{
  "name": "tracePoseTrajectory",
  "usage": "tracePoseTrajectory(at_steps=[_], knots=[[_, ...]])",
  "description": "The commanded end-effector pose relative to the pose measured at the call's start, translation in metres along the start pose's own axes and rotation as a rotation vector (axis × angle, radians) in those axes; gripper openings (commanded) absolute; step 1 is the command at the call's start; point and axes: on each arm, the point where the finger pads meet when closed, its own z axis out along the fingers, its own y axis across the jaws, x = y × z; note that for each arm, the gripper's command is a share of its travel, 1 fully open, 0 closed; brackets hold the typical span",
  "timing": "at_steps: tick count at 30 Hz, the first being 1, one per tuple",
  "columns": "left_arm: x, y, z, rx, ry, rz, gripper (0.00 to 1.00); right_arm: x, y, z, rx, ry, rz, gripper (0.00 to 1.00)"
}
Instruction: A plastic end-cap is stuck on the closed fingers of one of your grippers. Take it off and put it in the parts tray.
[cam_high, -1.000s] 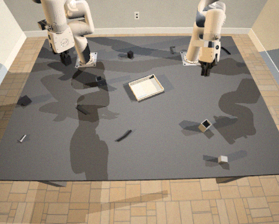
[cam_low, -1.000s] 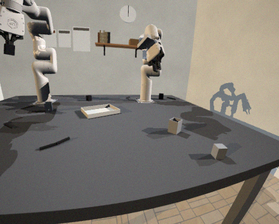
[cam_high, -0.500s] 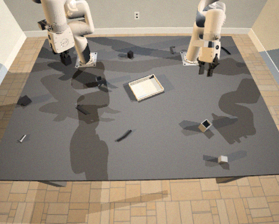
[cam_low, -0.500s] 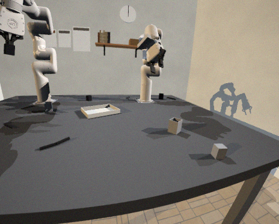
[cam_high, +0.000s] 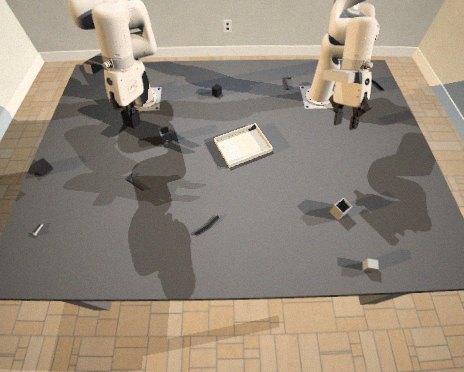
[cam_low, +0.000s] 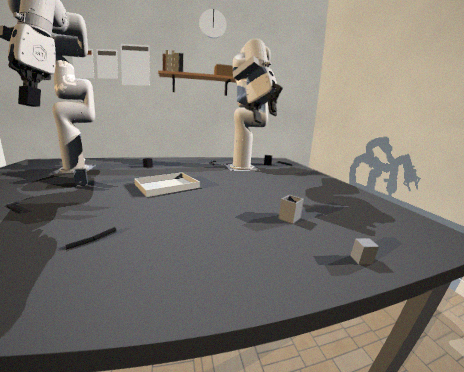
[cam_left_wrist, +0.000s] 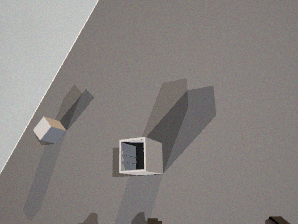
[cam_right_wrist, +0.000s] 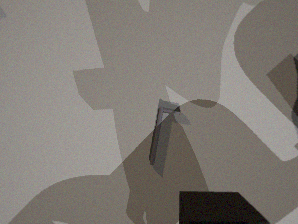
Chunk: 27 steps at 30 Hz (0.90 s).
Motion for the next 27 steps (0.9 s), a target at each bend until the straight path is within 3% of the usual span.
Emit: tracePoseTrajectory(at_steps=[1, 13, 17, 27], knots=[[-0.003, -0.002, 0.001, -0.011, -0.015, -0.036, 0.6, -0.022, -0.002, 0.011, 0.03, -0.049, -0.082, 0.0], [-0.016, -0.006, 0.005, -0.059, -0.075, -0.185, 0.6, -0.094, 0.012, 0.045, 0.136, -0.193, -0.376, 0.0], [-0.018, -0.006, 0.006, -0.066, -0.085, -0.208, 0.6, -0.104, 0.016, 0.049, 0.152, -0.213, -0.419, 0.0], [-0.029, -0.008, 0.008, -0.104, -0.138, -0.333, 0.6, -0.155, 0.042, 0.068, 0.265, -0.327, -0.651, 0.0]])
